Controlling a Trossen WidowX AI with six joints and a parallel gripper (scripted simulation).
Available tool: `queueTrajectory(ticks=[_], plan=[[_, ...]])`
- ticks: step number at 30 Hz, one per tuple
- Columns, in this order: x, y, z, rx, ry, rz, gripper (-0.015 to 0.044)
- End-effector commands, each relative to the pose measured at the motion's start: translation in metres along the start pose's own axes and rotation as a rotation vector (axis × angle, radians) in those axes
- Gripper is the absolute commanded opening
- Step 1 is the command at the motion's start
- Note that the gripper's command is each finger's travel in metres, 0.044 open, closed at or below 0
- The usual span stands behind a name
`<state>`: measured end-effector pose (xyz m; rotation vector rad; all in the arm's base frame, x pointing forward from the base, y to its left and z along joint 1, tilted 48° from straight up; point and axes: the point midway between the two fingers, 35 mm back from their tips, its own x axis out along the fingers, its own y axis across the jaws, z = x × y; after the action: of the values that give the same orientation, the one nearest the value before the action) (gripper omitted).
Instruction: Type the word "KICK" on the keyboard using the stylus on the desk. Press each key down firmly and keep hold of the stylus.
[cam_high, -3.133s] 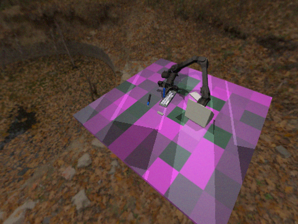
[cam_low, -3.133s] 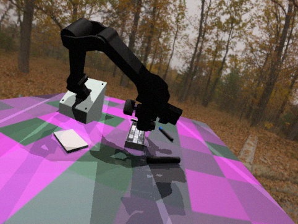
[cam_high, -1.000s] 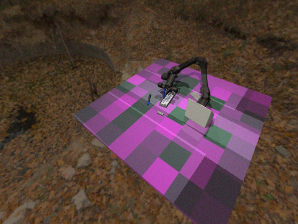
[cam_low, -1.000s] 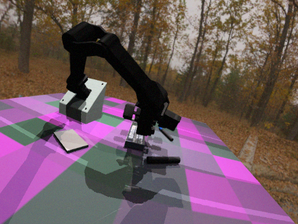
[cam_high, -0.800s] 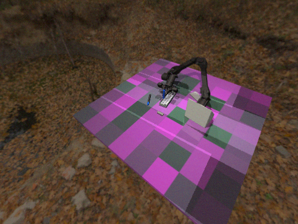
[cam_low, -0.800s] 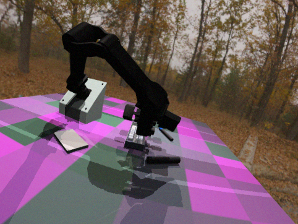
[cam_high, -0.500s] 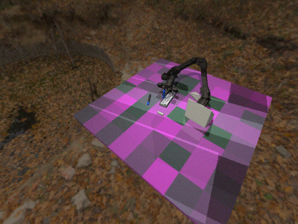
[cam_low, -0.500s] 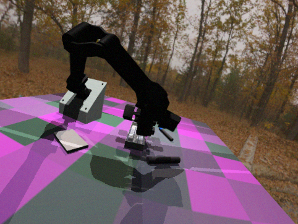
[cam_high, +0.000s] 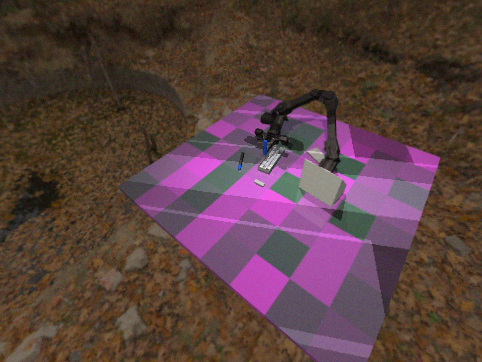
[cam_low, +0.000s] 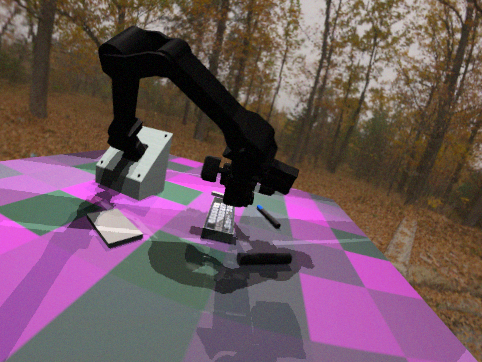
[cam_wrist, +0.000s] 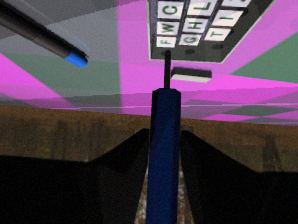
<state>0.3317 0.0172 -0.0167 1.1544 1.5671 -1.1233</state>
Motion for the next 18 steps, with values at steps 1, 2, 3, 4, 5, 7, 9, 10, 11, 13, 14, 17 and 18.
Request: queueTrajectory(ticks=[1,2,3,4,5,7,9,10,11,13,14,17,18], plan=[[-0.003,0.001,-0.004,0.002,0.004,0.006,0.0081],[0.000,0.000,0.000,0.001,0.000,0.000,0.0084],[0.000,0.000,0.000,0.001,0.000,0.000,0.0078],[0.000,0.000,0.000,0.001,0.000,0.000,0.0071],[0.000,0.000,0.000,0.001,0.000,0.000,0.0064],[-0.004,-0.001,0.002,0.001,0.000,0.000,0.0012],[-0.014,-0.003,0.006,0.001,0.000,0.001,0.0000],[-0.020,-0.005,0.009,0.002,0.000,0.001,0.0000],[-0.027,-0.007,0.013,0.002,0.000,0.002,0.0000],[-0.042,-0.012,0.020,0.003,0.001,0.003,0.0000],[-0.050,-0.015,0.024,0.003,0.001,0.003,0.0000],[-0.062,-0.020,0.029,0.004,0.002,0.004,0.0000],[-0.062,-0.020,0.029,0.004,0.002,0.004,0.0000]])
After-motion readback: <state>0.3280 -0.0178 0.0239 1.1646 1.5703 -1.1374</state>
